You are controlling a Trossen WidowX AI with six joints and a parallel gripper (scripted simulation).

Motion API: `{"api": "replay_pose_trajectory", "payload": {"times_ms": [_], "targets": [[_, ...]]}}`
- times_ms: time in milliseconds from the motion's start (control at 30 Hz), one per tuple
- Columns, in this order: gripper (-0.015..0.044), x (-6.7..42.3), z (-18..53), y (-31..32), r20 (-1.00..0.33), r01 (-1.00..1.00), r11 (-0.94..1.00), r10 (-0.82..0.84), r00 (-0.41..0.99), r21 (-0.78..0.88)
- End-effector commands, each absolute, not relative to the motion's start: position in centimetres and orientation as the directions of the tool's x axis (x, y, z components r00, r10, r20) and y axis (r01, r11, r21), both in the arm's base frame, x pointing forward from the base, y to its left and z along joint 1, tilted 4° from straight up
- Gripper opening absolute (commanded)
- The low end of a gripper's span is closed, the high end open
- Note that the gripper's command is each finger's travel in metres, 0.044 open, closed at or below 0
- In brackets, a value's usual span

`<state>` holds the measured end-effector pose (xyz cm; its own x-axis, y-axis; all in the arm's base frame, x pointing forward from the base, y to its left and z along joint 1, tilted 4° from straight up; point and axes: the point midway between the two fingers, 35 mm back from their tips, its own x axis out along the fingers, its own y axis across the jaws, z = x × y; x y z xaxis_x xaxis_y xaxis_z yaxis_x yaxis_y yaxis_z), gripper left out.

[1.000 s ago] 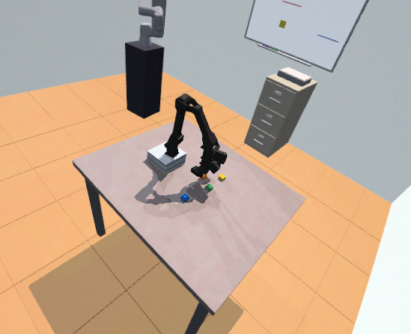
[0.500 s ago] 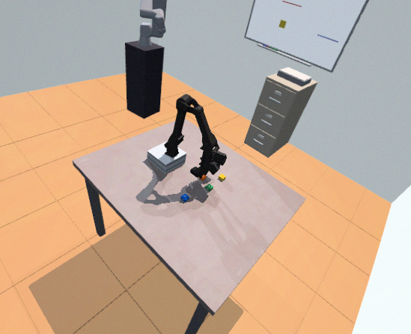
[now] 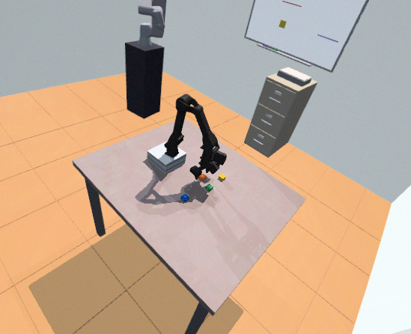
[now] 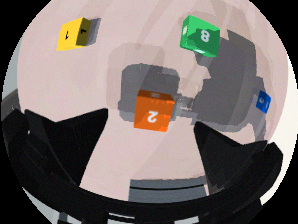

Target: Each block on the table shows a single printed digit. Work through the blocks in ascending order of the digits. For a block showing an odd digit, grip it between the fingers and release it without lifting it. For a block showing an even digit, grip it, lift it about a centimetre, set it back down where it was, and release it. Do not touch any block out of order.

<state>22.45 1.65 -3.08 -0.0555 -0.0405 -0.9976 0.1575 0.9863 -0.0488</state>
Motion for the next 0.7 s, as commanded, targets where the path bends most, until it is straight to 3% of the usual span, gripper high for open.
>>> {"api": "replay_pose_trajectory", "payload": {"times_ms": [0, 133, 367, 500, 667], "targets": [[0.04, 23.0, -0.4, 1.7, -0.999, 0.157, 0.987, -0.042, -0.032, -0.046], [0.04, 23.0, -0.1, 1.8, -0.999, 0.157, 0.987, -0.042, -0.032, -0.046], [0.0216, 23.3, 7.7, 2.1, -0.999, 0.157, 0.987, -0.041, -0.032, -0.046], [0.012, 23.3, 8.0, 2.1, -0.999, 0.157, 0.987, -0.041, -0.032, -0.046], [0.012, 23.3, 8.0, 2.1, -0.999, 0.157, 0.987, -0.041, -0.032, -0.046]]}}
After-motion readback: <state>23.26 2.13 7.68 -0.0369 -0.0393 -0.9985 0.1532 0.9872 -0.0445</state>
